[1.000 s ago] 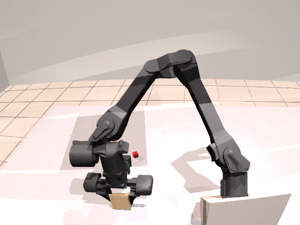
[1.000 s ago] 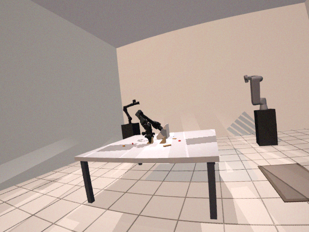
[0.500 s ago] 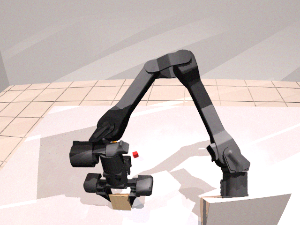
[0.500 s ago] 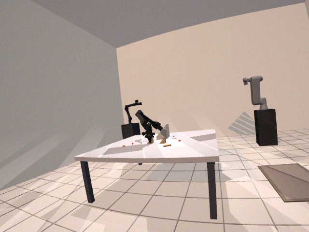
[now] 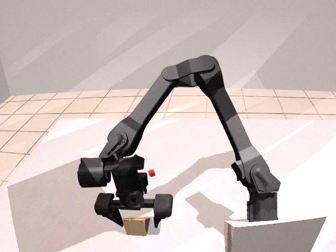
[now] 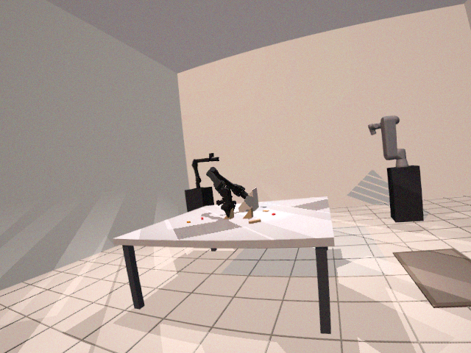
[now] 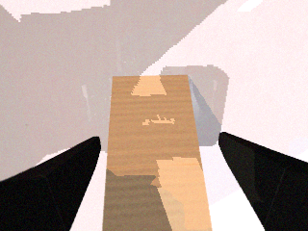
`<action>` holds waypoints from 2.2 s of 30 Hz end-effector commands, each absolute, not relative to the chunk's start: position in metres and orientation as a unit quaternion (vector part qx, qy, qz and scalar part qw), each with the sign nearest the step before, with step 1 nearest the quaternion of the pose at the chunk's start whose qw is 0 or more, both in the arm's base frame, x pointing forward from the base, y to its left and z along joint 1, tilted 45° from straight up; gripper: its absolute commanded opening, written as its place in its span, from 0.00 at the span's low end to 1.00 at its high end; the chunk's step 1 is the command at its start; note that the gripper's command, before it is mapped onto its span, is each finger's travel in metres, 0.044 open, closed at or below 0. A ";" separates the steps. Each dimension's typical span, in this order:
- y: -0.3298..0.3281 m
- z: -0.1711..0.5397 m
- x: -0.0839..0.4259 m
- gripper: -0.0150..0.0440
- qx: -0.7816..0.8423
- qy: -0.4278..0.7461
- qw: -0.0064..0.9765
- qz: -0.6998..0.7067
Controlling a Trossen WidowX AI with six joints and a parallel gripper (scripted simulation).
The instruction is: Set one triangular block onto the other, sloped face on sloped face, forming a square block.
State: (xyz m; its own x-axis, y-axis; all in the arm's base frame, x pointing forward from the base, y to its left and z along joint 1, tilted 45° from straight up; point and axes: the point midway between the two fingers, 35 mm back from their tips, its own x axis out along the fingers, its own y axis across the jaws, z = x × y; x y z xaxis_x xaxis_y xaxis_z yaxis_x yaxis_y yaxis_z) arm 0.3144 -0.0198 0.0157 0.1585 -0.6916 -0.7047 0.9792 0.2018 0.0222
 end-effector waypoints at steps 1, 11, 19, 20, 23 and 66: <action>0.011 0.045 0.312 1.00 0.257 0.286 0.723 -0.574; 0.015 0.049 0.311 1.00 0.254 0.286 0.726 -0.571; 0.024 0.044 0.306 1.00 0.011 0.425 0.759 -0.493; 0.027 0.044 0.305 1.00 -0.044 0.452 0.756 -0.471; 0.034 0.041 0.303 1.00 -0.206 0.526 0.726 -0.392; 0.076 0.035 0.297 1.00 -0.769 0.614 0.128 0.123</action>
